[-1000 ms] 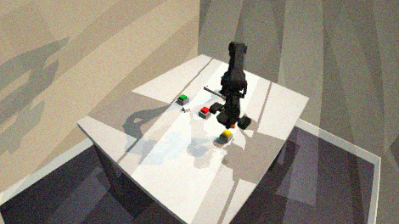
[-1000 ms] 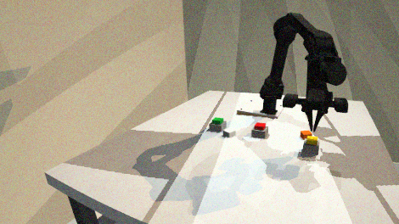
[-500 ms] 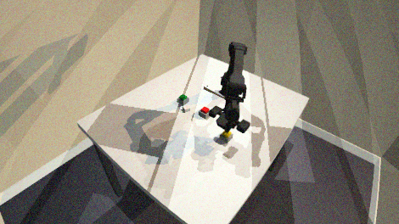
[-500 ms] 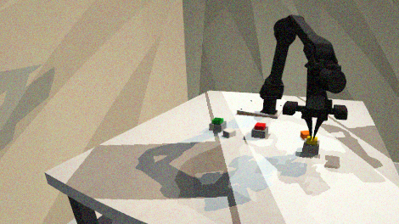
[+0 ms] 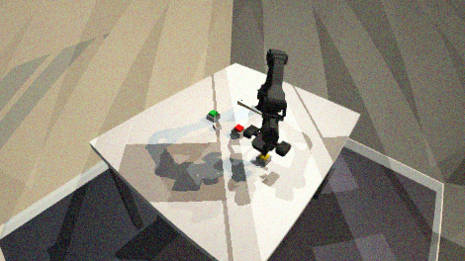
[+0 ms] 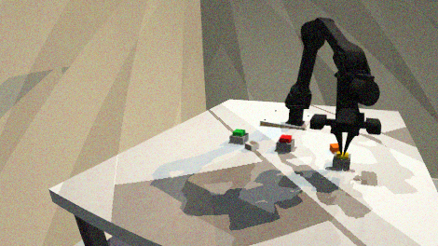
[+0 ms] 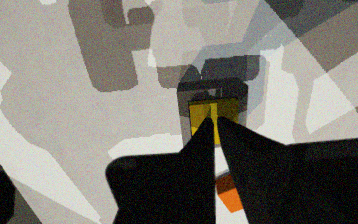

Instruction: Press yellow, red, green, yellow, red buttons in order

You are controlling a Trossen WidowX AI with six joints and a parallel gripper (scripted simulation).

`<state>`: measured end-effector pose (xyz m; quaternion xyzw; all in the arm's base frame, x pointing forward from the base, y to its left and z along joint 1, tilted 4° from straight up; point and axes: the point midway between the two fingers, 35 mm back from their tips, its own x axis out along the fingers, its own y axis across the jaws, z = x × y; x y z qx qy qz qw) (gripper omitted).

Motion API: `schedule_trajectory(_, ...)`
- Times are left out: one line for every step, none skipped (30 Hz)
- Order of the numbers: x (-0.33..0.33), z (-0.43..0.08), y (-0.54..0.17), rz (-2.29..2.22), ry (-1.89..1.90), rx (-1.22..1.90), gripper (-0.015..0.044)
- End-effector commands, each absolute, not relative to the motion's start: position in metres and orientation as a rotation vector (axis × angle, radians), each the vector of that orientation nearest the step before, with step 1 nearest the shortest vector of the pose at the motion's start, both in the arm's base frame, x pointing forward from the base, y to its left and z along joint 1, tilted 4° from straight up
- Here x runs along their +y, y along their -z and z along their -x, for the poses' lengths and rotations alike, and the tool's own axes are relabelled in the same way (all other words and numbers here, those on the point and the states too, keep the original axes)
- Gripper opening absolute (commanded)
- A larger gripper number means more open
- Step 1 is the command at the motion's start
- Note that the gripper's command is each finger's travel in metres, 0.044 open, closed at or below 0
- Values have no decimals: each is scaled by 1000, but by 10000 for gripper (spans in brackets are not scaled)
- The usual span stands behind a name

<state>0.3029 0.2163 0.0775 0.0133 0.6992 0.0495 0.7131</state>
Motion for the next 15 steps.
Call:
schedule_trajectory(216, -302, -76, -32, -107, 1554, 20)
schedule_trajectory(216, -302, -76, -32, -107, 1554, 20)
schedule_trajectory(216, -302, -76, -32, -107, 1554, 20)
schedule_trajectory(216, -302, -76, -32, -107, 1554, 20)
schedule_trajectory(216, -302, -76, -32, -107, 1554, 20)
schedule_trajectory(216, -302, -76, -32, -107, 1554, 20)
schedule_trajectory(216, -302, -76, -32, -107, 1554, 20)
schedule_trajectory(216, -303, -80, -30, -109, 1550, 20)
schedule_trajectory(215, -303, -88, -30, -109, 1551, 20)
schedule_trajectory(214, -302, -99, -31, -108, 1553, 20)
schedule_trajectory(214, -302, -107, -32, -108, 1554, 20)
schedule_trajectory(213, -302, -110, -32, -107, 1554, 20)
schedule_trajectory(213, -302, -110, -32, -107, 1554, 20)
schedule_trajectory(213, -302, -110, -32, -107, 1554, 20)
schedule_trajectory(213, -302, -110, -32, -107, 1554, 20)
